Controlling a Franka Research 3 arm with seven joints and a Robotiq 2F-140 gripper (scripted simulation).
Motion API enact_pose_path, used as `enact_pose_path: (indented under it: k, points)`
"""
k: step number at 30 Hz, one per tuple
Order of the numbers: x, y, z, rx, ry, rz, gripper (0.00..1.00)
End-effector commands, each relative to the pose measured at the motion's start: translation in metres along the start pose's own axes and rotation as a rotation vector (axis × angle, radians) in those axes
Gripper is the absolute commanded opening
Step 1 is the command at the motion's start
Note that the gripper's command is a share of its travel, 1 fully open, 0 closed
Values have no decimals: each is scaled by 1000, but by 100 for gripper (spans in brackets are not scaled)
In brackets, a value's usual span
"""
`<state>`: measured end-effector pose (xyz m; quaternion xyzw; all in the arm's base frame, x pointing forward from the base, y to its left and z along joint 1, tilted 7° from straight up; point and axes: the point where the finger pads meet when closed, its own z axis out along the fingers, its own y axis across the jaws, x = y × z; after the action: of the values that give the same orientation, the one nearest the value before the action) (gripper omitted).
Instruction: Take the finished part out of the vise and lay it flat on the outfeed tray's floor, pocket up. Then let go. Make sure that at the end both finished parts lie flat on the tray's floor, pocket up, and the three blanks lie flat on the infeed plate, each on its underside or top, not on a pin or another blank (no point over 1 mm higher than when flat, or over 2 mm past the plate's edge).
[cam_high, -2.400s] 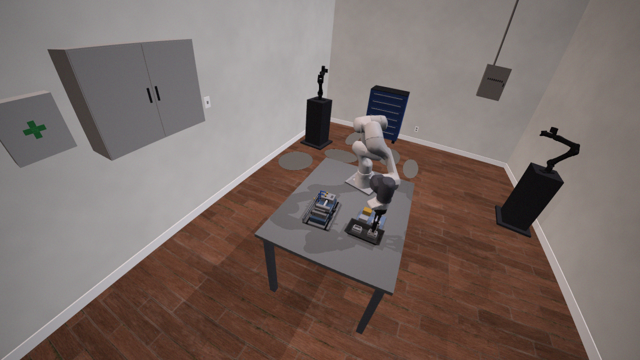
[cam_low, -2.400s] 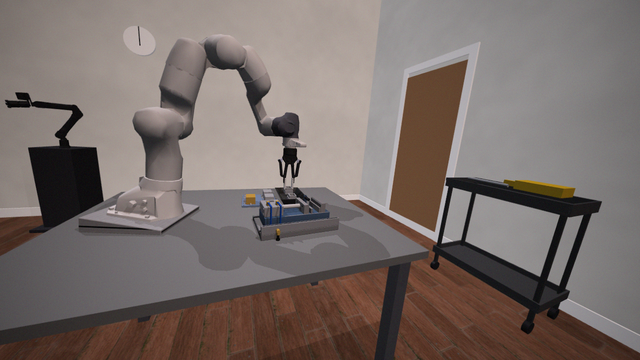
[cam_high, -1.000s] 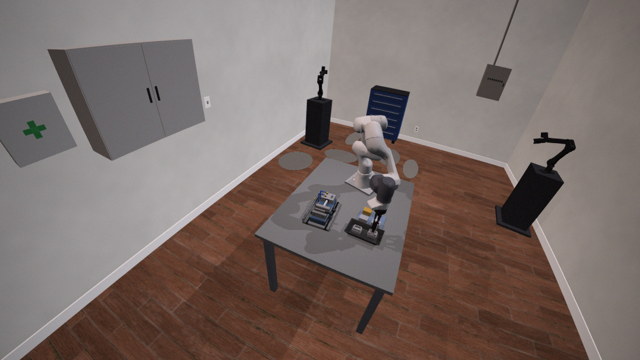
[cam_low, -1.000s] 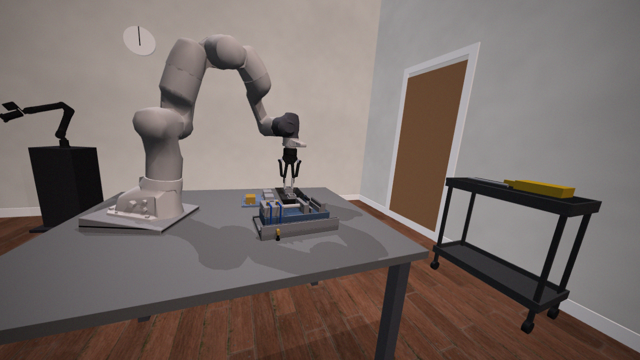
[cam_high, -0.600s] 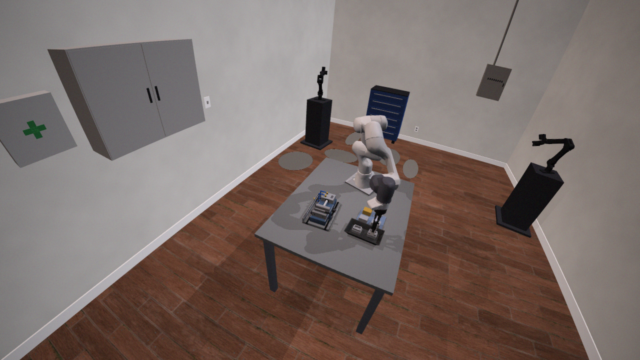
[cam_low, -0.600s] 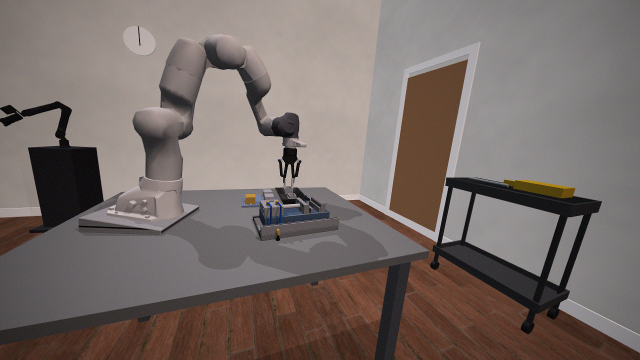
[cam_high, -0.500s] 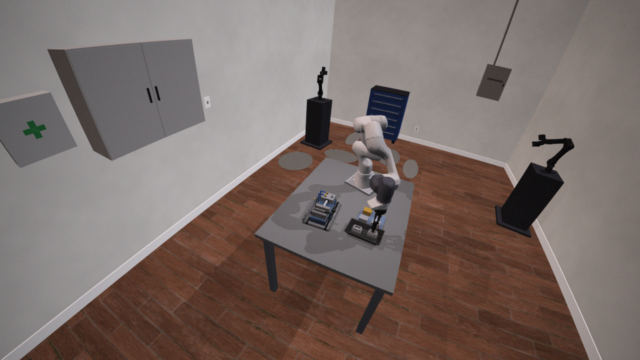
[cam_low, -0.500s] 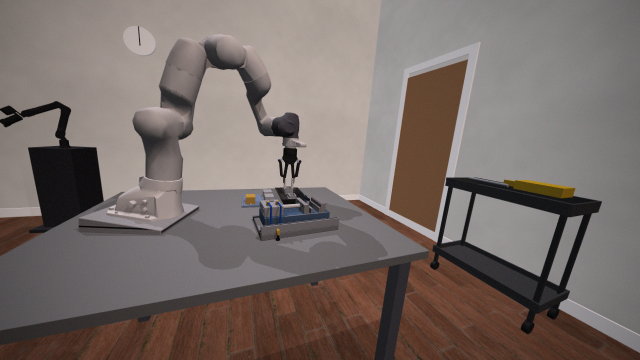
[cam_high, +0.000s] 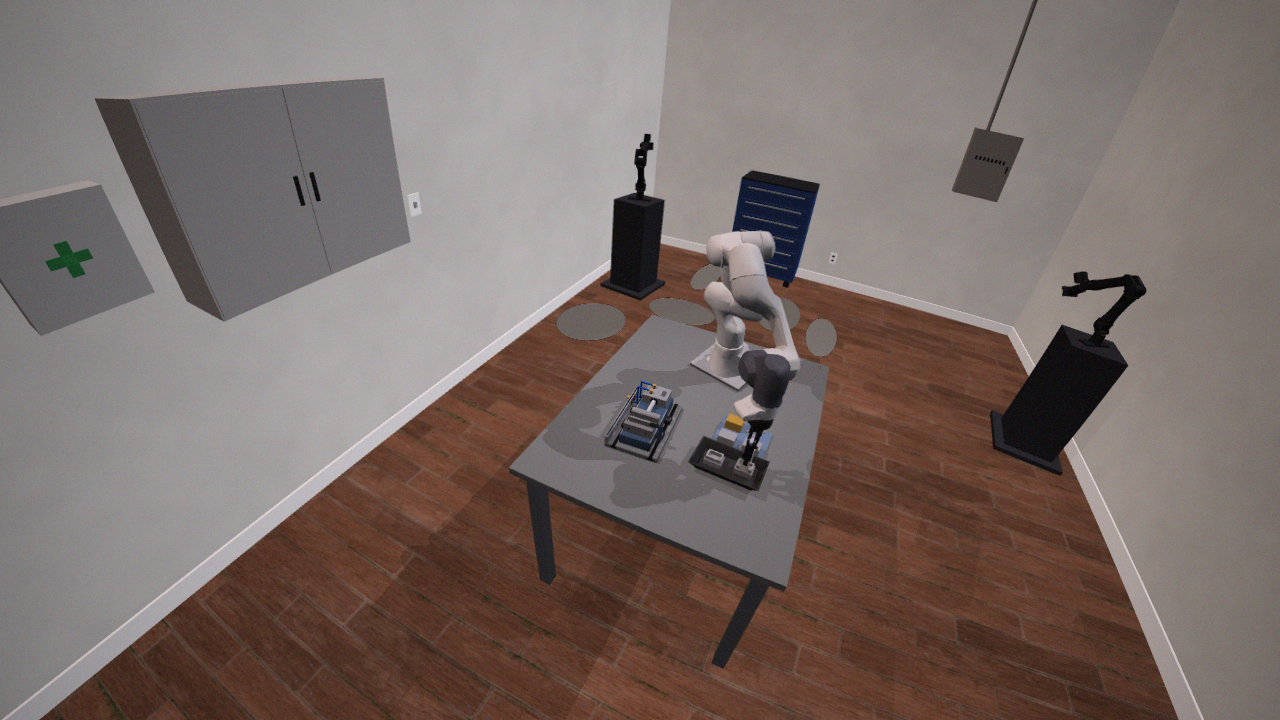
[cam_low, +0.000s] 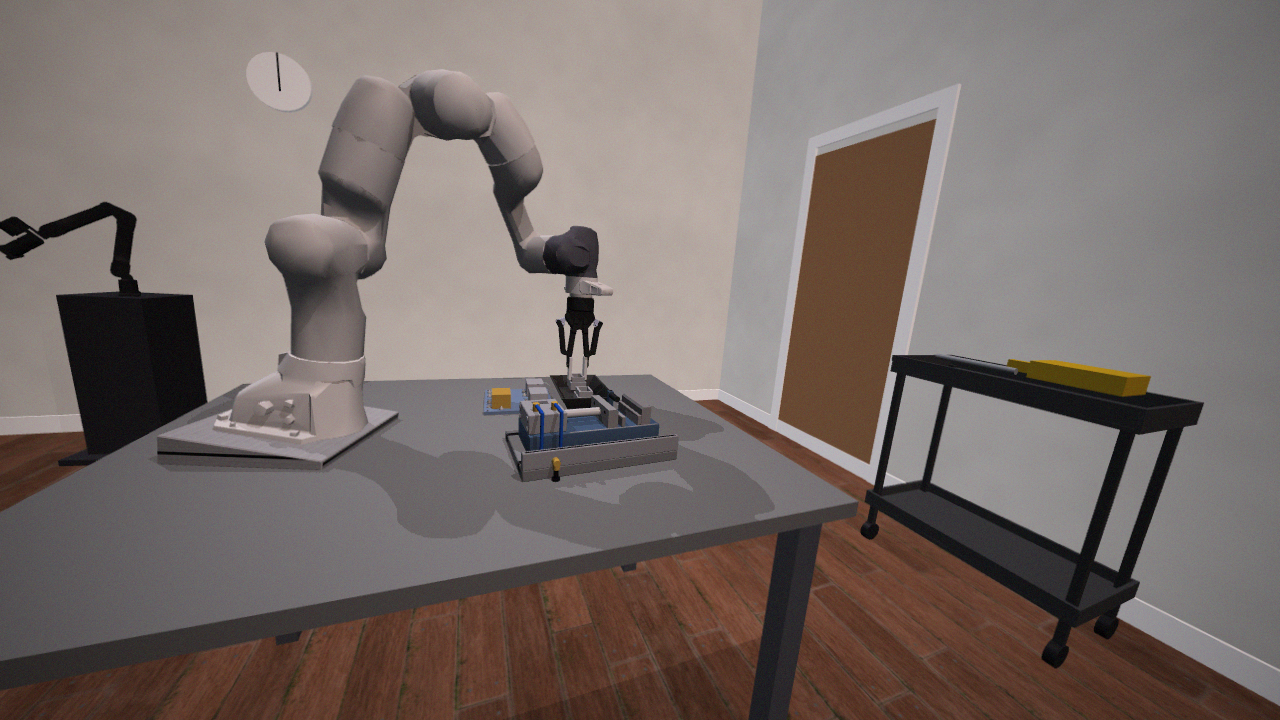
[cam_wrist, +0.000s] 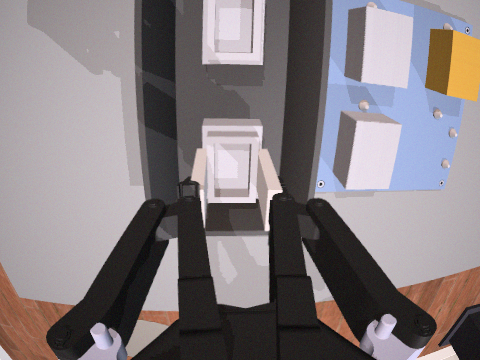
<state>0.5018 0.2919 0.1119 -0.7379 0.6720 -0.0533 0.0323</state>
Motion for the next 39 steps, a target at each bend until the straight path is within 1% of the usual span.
enact_pose_path:
  k: [1, 21, 39]
  points:
    - [-1, -2, 1, 7, -1, 4, 0]
    - [0, -2, 9, 7, -1, 5, 0]
    - [0, -2, 10, 7, -1, 5, 0]
